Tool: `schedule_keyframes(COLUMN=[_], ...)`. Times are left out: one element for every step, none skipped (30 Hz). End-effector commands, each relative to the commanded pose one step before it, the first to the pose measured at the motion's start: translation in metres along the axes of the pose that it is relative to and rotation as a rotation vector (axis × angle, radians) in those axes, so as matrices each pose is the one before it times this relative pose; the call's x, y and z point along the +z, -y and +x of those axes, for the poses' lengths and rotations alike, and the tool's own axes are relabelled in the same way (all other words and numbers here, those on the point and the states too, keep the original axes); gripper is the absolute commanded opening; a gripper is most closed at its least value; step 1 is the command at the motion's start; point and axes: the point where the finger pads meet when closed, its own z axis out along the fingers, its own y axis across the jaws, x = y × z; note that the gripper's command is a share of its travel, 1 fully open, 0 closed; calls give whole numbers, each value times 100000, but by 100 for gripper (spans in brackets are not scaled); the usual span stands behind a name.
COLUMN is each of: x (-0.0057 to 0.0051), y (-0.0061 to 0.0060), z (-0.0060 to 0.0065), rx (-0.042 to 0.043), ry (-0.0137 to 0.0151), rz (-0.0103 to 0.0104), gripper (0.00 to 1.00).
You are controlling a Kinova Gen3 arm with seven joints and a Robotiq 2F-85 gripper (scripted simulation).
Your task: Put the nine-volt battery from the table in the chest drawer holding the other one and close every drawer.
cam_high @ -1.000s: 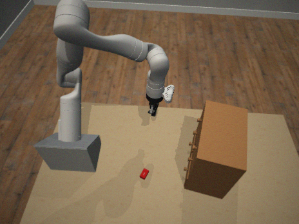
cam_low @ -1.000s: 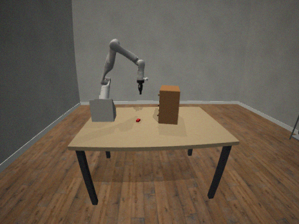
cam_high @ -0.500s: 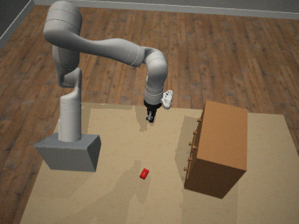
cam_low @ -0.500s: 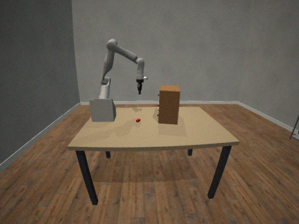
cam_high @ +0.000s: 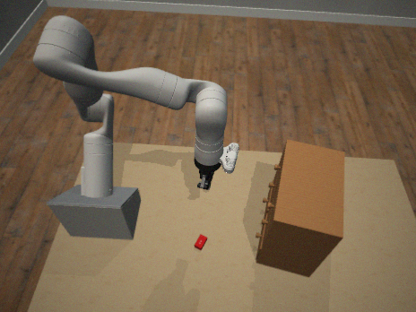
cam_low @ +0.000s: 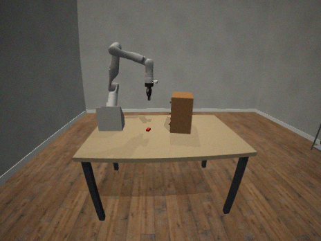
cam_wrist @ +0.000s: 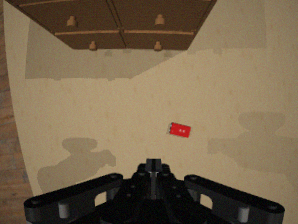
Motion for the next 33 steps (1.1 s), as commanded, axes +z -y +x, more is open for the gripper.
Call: schedule_keyframes(x=[-290, -10, -2, 0, 0, 0, 3, 7, 13, 21, 30, 40, 51, 63, 76, 89, 101, 120, 143, 156, 168, 0, 0, 194, 214, 222, 256, 266, 289, 310, 324, 341, 340], y=[-599, -32, -5, 0, 0, 0, 0, -1, -1, -1, -2, -2, -2, -2, -1, 2, 5, 1, -7, -1, 7, 0, 0, -4, -5, 11, -11, 3, -1, -2, 1, -1, -2], z=[243, 3, 0, 0, 0, 0, 2, 5, 10, 16, 23, 31, 39, 49, 58, 68, 78, 89, 100, 109, 117, 0, 0, 127, 135, 139, 149, 151, 155, 157, 156, 153, 143], rx=[1110, 0, 0, 0, 0, 0, 0, 1, 2, 3, 4, 5, 5, 4, 1, -3, -10, -3, 16, 3, -14, 0, 0, 8, 10, -20, 20, -5, 2, 4, -1, 3, 3], ry=[-848, 0, 0, -3, 0, 0, -21, -55, -105, -169, -245, -332, -429, -536, -650, -771, -897, -1025, -1154, -1291, -1429, 0, 0, -1563, -1698, -1835, -1968, -2098, -2230, -2357, -2455, -2540, -2507], rz=[895, 0, 0, 0, 0, 0, -1, -1, -2, -4, -5, -6, -6, -4, -1, 4, 13, 4, -20, -4, 19, 0, 0, -10, -14, 30, -30, 9, -3, -6, 3, -4, -6], gripper=[0, 0, 0, 0, 0, 0, 0, 0, 0, 0, 0, 0, 0, 0, 0, 0, 0, 0, 0, 0, 0, 0, 0, 0, 0, 0, 0, 0, 0, 0, 0, 0, 0])
